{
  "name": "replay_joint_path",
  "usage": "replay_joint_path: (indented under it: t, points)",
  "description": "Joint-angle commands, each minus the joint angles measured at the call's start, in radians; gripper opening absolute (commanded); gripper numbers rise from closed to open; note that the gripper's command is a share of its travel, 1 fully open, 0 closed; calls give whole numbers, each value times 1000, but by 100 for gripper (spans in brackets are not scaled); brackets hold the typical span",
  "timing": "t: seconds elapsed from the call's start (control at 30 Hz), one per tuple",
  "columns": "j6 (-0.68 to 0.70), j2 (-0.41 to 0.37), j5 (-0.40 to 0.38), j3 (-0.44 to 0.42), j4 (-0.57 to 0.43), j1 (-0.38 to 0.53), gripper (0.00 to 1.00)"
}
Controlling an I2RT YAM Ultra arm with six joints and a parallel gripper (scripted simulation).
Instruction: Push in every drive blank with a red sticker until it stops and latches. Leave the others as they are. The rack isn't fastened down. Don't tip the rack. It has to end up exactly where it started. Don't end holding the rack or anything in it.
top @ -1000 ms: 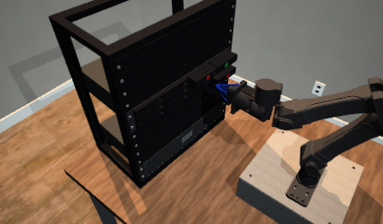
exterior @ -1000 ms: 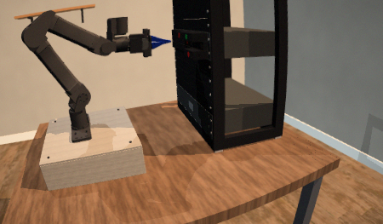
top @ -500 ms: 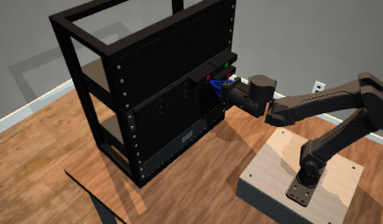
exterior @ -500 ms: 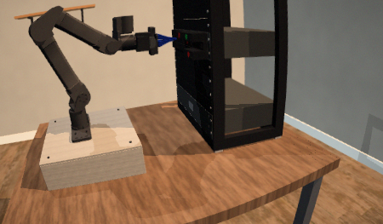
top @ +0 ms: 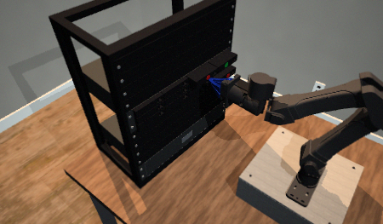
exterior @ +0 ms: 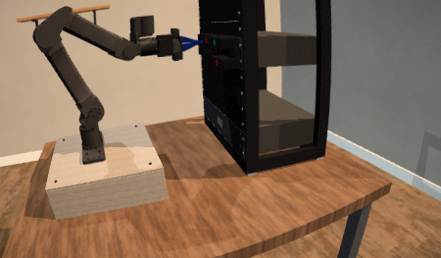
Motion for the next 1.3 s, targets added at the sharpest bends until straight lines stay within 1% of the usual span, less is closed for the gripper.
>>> replay_joint_path:
  t: [0.0,0.5,0.53,0.57,0.63,0.7,0.77,0.83,1.03,1.27]
  points:
    - [-8,-28,9,45,-35,15,0]
    - [-7,-26,7,47,-36,15,0]
    - [-7,-16,5,48,-34,15,0]
    - [-7,19,1,50,-30,14,0]
    - [-7,38,-9,57,7,-7,0]
    - [-8,53,-13,63,17,-15,0]
    - [-8,58,-14,65,19,-16,0]
    - [-7,59,-14,66,-3,-16,0]
    - [-7,59,-14,66,-3,-16,0]
    - [-8,90,-33,92,23,-34,0]
